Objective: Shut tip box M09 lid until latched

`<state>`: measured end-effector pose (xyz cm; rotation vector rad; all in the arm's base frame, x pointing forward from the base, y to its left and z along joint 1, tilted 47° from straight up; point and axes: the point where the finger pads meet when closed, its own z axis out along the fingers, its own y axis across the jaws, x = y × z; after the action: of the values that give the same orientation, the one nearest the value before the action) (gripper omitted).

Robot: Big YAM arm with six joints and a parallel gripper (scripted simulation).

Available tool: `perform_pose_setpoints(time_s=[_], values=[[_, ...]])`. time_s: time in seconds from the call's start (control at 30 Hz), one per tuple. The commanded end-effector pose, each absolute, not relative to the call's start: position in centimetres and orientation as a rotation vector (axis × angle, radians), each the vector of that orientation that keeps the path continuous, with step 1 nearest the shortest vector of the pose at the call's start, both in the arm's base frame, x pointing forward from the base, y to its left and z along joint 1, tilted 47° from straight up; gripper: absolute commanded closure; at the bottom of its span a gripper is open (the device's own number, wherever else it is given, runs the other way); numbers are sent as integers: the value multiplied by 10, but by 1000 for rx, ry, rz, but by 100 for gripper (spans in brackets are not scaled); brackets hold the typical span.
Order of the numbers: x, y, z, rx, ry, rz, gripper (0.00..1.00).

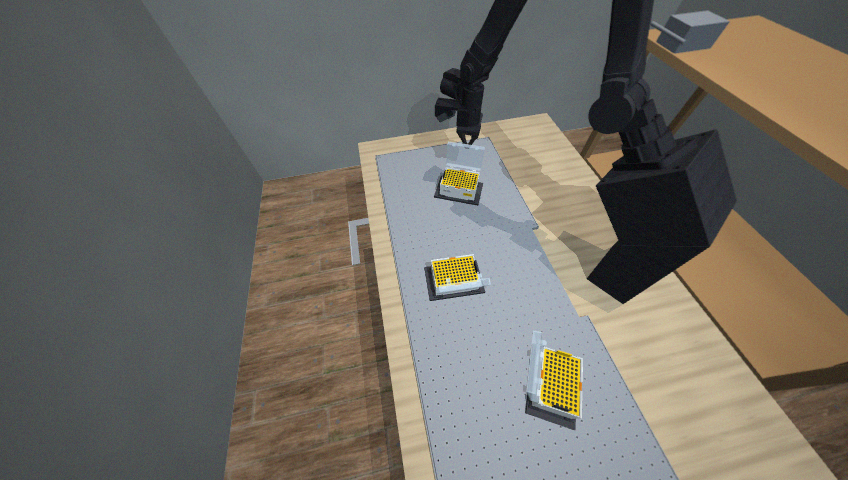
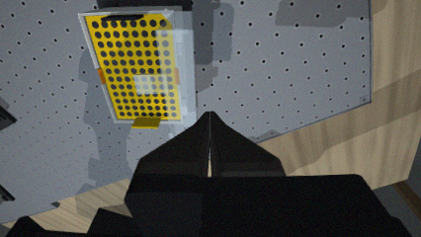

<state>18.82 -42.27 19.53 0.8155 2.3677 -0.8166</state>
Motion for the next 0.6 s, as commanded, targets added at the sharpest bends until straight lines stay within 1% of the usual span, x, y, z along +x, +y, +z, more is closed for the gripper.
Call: perform_pose_setpoints(time_s=[0.0,0.57], values=[[191,-423,215,817,2309,-853,100],[204,-409,210,817,2307,-851,100]])
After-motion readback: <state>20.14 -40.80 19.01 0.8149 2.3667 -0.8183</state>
